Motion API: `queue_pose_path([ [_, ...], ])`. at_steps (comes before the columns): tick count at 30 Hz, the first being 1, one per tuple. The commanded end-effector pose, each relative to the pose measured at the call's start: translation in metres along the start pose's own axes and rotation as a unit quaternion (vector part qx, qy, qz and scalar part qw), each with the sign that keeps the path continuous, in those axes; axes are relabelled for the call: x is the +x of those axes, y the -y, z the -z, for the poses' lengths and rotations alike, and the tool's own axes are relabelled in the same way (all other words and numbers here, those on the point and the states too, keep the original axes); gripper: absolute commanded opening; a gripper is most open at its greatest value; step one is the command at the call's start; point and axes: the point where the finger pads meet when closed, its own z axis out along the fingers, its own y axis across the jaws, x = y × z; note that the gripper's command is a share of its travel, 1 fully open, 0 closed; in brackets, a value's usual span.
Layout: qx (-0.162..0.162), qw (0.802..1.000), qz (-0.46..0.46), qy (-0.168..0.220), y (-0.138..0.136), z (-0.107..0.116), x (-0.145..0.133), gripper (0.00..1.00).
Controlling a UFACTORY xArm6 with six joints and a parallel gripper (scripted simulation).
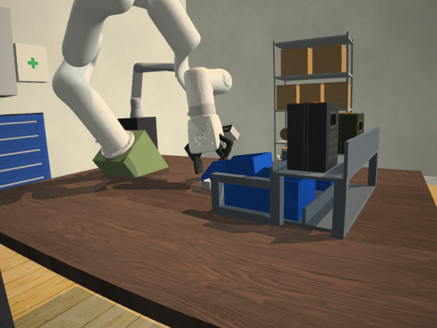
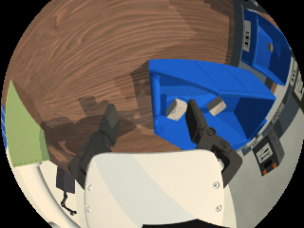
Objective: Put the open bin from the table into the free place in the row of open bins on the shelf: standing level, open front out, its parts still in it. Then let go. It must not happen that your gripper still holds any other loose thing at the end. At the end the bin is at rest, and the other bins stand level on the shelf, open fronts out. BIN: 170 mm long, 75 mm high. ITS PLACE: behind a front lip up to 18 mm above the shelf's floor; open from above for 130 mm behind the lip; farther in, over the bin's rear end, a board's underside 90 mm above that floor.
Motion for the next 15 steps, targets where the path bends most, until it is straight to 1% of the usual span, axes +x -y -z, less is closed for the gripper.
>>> queue_pose_path([
  [1, -0.003, 1.0, -0.001, -0.001, -0.0022, 0.0001, 0.0008, 1.0],
  [7, -0.003, 1.0, -0.001, -0.001, -0.0022, 0.0001, 0.0008, 1.0],
  [12, -0.003, 1.0, -0.001, -0.001, -0.0039, 0.0098, 0.0007, 1.0],
  [15, -0.003, 1.0, -0.001, -0.001, -0.0039, 0.0098, 0.0007, 1.0],
])
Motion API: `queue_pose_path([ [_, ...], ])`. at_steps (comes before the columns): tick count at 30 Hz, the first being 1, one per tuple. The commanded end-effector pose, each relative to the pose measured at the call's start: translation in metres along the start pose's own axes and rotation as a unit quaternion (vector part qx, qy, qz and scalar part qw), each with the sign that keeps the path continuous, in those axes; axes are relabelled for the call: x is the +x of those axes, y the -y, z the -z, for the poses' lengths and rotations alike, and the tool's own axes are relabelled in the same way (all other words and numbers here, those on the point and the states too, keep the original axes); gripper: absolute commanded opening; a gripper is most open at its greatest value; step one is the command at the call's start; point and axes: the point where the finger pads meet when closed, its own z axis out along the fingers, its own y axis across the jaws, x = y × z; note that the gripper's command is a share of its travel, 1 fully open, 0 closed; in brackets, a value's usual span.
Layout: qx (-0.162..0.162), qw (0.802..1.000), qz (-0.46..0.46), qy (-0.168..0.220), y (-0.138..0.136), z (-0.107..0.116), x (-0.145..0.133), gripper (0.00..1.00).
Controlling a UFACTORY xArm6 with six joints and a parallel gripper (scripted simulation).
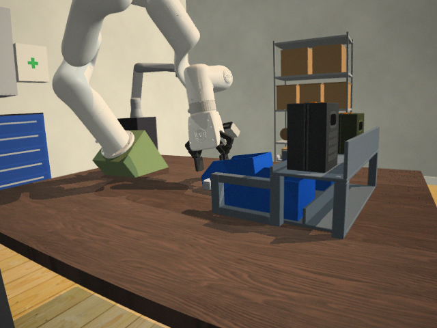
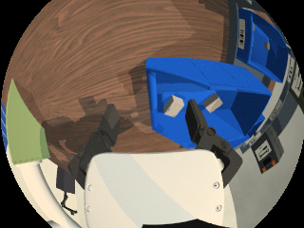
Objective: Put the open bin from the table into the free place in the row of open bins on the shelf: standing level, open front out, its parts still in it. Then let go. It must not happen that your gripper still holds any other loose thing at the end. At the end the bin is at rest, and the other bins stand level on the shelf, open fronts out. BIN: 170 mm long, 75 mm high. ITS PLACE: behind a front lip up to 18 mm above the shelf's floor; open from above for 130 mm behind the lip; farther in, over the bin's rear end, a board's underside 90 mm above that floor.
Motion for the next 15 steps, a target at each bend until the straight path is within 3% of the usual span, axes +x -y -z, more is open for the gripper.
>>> queue_pose_path([
  [1, 0.0, 1.0, 0.0, 0.0, -0.0006, 0.0014, 0.0002, 1.0],
  [15, 0.0, 1.0, 0.0, 0.0, -0.0017, 0.0064, 0.0002, 1.0],
])
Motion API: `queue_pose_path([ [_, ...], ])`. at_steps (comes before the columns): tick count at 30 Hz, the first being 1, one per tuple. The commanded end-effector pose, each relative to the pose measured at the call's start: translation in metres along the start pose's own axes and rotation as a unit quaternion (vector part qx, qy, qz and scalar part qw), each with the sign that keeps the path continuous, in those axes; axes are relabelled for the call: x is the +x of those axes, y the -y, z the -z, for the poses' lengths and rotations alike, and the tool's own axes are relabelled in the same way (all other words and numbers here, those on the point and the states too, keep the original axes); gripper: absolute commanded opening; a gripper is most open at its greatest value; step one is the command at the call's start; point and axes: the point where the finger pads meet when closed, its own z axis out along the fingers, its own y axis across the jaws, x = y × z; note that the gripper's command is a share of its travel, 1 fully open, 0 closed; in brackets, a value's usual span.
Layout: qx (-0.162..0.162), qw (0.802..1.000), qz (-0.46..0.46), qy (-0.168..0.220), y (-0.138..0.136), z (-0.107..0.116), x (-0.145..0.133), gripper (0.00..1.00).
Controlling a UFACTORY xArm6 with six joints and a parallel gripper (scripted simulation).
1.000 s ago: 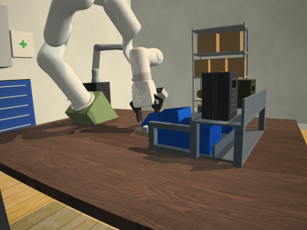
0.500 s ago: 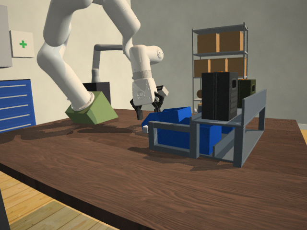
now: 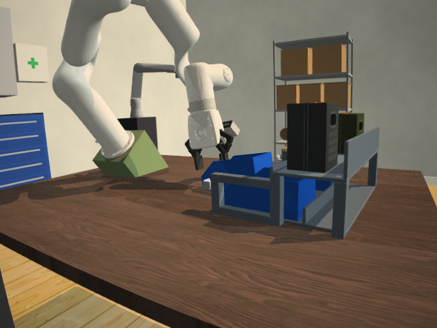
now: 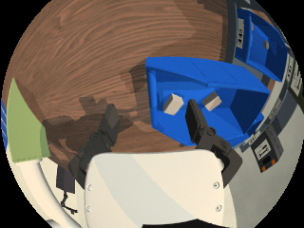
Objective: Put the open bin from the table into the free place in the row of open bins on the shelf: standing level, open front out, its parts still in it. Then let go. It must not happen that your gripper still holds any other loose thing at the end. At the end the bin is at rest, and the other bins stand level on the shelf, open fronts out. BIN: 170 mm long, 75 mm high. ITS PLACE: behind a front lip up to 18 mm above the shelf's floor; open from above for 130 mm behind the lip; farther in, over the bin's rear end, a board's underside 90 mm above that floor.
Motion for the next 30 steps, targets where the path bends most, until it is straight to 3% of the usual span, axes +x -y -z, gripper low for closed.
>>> queue_pose_path([
  [1, -0.001, 1.0, 0.0, -0.001, -0.0014, 0.0024, 0.0004, 1.0],
  [30, -0.001, 1.0, 0.0, -0.001, -0.002, 0.0008, 0.0005, 1.0],
])
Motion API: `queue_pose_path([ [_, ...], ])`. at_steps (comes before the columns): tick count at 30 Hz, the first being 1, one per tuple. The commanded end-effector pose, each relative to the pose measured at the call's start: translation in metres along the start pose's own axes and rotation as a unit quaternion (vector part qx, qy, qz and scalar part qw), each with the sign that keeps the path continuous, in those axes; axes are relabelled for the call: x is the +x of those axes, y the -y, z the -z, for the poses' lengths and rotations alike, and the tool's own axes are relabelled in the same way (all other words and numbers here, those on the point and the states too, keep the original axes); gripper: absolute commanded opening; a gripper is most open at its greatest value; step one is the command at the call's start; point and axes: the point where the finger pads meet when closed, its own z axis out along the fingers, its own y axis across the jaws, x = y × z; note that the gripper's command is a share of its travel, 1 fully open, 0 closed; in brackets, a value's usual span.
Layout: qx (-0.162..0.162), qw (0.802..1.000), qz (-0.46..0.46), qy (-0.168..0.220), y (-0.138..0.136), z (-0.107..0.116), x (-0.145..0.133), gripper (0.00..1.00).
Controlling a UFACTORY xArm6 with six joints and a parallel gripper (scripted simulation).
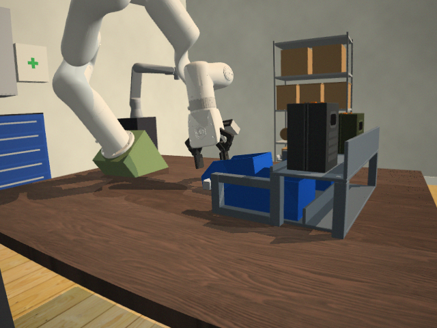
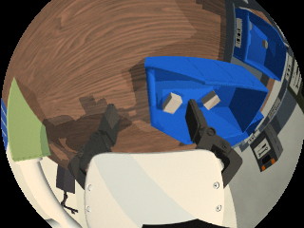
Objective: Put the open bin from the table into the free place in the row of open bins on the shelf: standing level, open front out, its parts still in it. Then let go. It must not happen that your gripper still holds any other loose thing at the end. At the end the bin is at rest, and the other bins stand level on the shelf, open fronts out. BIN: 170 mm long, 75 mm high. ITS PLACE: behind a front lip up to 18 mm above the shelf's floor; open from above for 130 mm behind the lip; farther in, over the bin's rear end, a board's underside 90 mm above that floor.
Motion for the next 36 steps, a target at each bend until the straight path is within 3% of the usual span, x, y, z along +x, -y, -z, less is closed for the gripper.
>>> queue_pose_path([
  [1, -0.001, 1.0, 0.0, 0.0, -0.001, -0.005, 0.0, 1.0],
  [36, -0.001, 1.0, 0.0, 0.0, -0.001, -0.022, 0.0, 1.0],
])
